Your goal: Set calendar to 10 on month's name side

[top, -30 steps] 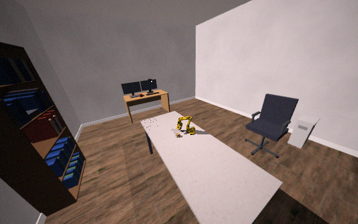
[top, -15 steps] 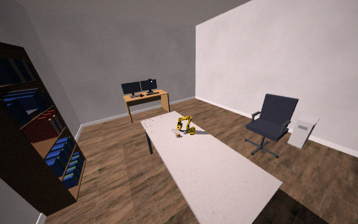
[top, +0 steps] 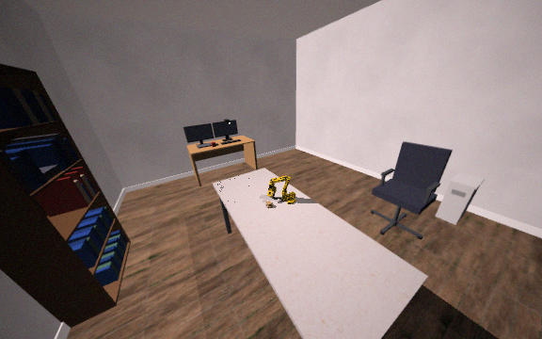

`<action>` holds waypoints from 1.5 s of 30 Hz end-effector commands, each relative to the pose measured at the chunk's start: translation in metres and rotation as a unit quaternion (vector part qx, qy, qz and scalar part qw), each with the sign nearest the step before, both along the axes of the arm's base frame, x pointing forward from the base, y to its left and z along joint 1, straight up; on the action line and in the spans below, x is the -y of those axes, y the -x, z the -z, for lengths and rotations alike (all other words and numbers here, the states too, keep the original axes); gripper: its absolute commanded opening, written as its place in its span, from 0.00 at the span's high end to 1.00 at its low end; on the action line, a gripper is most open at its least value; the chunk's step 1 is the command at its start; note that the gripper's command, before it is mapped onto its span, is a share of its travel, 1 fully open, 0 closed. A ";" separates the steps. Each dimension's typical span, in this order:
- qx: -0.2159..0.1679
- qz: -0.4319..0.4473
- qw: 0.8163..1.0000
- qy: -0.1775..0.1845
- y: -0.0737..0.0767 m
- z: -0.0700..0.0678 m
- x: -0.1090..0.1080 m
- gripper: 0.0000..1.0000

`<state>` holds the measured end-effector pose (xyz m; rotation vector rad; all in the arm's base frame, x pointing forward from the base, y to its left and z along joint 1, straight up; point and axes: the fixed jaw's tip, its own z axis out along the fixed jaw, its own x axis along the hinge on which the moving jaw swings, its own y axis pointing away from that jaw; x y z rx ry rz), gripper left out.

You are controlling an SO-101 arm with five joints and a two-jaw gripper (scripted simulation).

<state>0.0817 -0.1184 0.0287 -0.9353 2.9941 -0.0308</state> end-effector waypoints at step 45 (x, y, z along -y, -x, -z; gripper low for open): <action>0.006 -0.002 1.000 0.008 -0.001 0.011 0.003 1.00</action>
